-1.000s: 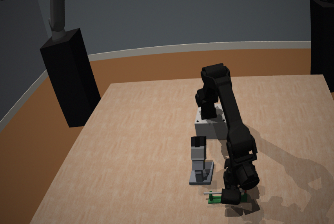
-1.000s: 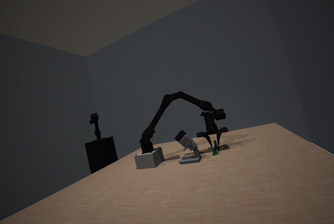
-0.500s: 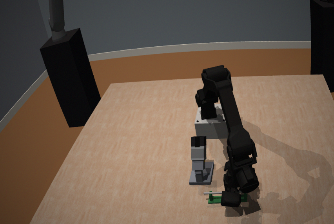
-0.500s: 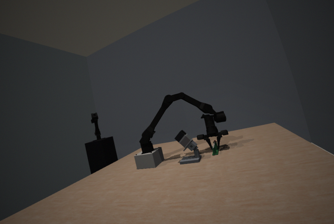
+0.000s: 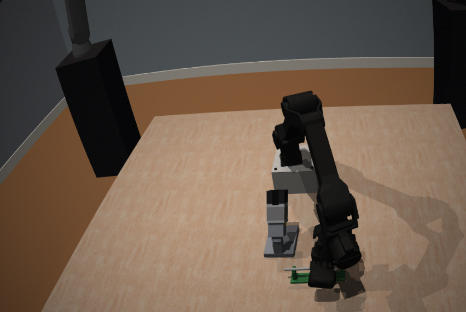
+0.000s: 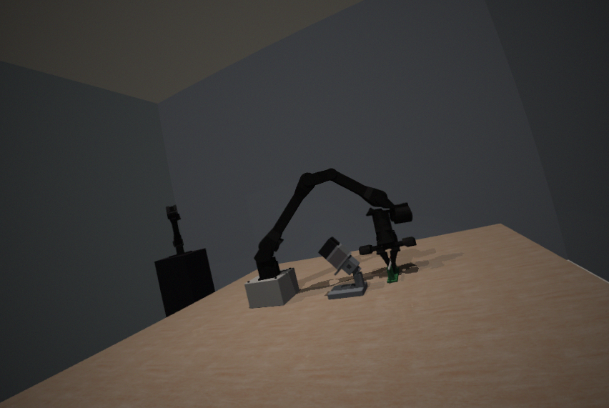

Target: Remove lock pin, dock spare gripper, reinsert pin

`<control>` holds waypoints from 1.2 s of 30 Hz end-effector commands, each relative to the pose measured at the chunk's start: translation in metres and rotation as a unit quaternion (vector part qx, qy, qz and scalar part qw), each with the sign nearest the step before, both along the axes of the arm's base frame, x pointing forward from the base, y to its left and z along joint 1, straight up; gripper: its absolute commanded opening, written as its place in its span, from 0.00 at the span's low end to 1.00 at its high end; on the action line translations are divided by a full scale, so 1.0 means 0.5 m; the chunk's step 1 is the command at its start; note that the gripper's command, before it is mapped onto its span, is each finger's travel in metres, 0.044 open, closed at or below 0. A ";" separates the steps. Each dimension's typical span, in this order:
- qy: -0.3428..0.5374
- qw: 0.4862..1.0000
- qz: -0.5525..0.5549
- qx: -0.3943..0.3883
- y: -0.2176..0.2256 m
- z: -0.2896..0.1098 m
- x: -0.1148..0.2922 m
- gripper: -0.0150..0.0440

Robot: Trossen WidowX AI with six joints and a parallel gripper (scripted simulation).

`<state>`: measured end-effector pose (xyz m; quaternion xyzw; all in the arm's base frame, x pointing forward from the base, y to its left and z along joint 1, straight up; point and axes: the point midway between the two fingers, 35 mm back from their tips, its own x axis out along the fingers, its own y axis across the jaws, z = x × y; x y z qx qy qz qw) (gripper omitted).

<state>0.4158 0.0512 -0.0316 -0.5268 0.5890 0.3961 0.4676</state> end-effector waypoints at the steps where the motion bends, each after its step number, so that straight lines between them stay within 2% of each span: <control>1: 0.000 1.000 -0.001 -0.002 -0.001 -0.001 0.000 0.25; 6: 0.000 1.000 -0.001 -0.002 0.000 0.019 0.001 0.25; 20: 0.000 1.000 -0.001 -0.001 -0.001 0.137 -0.003 0.25; 36: -0.001 1.000 -0.004 0.000 0.001 0.127 -0.005 0.26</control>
